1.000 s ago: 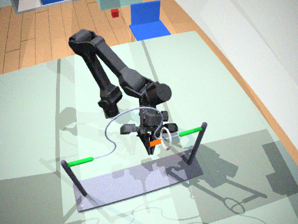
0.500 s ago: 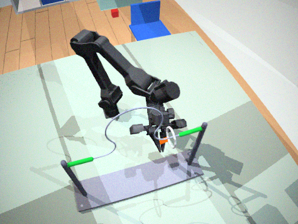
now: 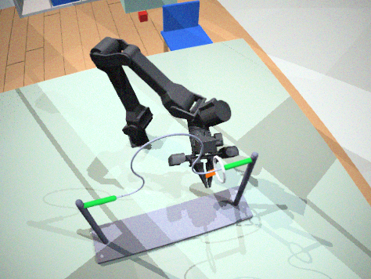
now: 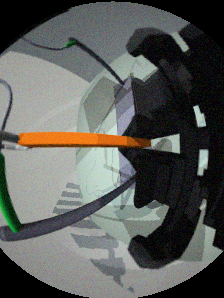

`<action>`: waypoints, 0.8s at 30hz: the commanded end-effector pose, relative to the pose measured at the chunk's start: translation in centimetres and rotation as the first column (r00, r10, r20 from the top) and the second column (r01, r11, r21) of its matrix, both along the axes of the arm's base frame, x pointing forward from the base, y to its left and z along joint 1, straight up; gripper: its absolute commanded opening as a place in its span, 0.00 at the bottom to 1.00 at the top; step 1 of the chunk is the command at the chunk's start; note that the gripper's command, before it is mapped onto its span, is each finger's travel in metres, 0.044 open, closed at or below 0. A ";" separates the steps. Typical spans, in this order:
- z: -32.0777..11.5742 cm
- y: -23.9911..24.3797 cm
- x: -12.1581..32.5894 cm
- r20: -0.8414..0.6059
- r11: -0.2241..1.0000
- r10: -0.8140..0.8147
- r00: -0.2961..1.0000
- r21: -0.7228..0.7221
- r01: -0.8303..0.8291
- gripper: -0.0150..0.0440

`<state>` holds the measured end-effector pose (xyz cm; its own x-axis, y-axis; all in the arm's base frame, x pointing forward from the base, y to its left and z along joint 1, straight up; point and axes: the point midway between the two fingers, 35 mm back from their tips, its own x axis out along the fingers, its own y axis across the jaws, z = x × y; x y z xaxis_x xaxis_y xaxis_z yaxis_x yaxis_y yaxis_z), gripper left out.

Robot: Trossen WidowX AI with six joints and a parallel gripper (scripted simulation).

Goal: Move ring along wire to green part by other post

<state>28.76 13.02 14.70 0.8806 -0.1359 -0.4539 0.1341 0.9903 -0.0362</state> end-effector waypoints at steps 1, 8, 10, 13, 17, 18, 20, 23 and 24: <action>0.0 0.5 0.0 0.002 1.000 -0.005 1.000 0.003 0.005 0.00; 0.0 1.2 0.0 0.003 1.000 -0.005 1.000 0.004 0.005 0.00; 0.1 1.4 0.0 0.003 1.000 -0.005 1.000 0.004 0.005 0.00; 0.1 1.7 0.1 0.004 1.000 -0.005 1.000 0.004 0.005 0.00; 0.1 2.1 0.1 0.005 1.000 -0.005 1.000 0.004 0.005 0.00; 0.1 2.2 0.1 0.005 1.000 -0.005 1.000 0.004 0.005 0.00; 0.1 2.4 0.1 0.005 1.000 -0.005 1.000 0.004 0.005 0.00; 0.1 2.7 0.1 0.005 1.000 -0.006 1.000 0.004 0.006 0.00; 0.1 2.8 0.1 0.006 1.000 -0.006 1.000 0.004 0.006 0.00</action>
<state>28.81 15.46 14.73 0.8820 -0.1351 -0.4514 0.1354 0.9903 -0.0317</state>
